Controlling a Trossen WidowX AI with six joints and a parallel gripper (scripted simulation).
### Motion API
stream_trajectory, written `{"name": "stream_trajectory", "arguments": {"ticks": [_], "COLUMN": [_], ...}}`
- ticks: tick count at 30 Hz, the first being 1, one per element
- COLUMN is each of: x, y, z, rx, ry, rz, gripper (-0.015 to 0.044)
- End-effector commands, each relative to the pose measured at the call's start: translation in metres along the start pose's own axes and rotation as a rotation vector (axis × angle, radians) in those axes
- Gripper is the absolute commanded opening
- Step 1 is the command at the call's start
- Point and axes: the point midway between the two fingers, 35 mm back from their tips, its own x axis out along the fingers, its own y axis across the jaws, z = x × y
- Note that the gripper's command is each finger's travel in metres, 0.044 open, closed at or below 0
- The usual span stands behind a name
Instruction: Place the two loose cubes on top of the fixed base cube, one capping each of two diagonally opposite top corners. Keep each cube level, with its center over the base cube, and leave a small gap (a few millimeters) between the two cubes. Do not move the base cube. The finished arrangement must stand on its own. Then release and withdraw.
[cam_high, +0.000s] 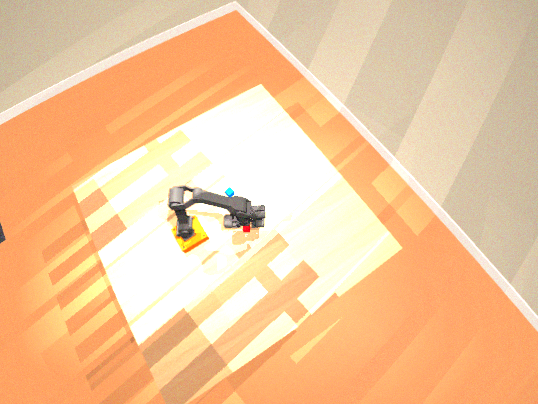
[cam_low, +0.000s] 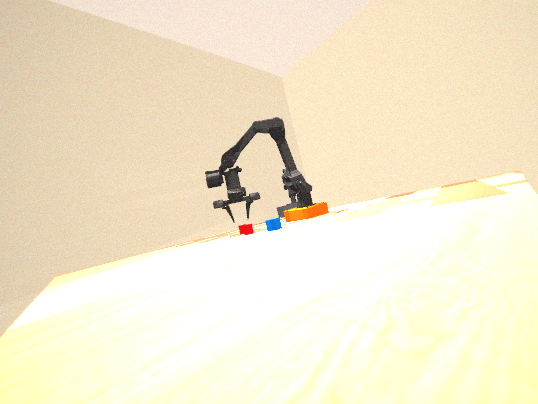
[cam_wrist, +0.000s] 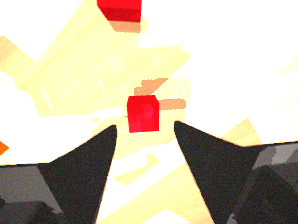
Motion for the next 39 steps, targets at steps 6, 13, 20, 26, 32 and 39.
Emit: {"name": "stream_trajectory", "arguments": {"ticks": [6, 13, 20, 26, 32, 39], "x": [0.016, 0.028, 0.033, 0.033, 0.023, 0.002], "y": [0.001, 0.001, 0.001, 0.001, -0.001, -0.004], "z": [0.001, 0.001, 0.001, 0.001, 0.001, 0.001], "rx": [0.004, 0.004, 0.004, 0.004, 0.004, 0.004], "ry": [-0.003, -0.003, -0.003, -0.003, -0.003, -0.003], "rz": [0.006, 0.006, 0.006, 0.006, 0.006, 0.005], "gripper": [0.0265, 0.0265, 0.0212, 0.0105, 0.0105, 0.0105]}}
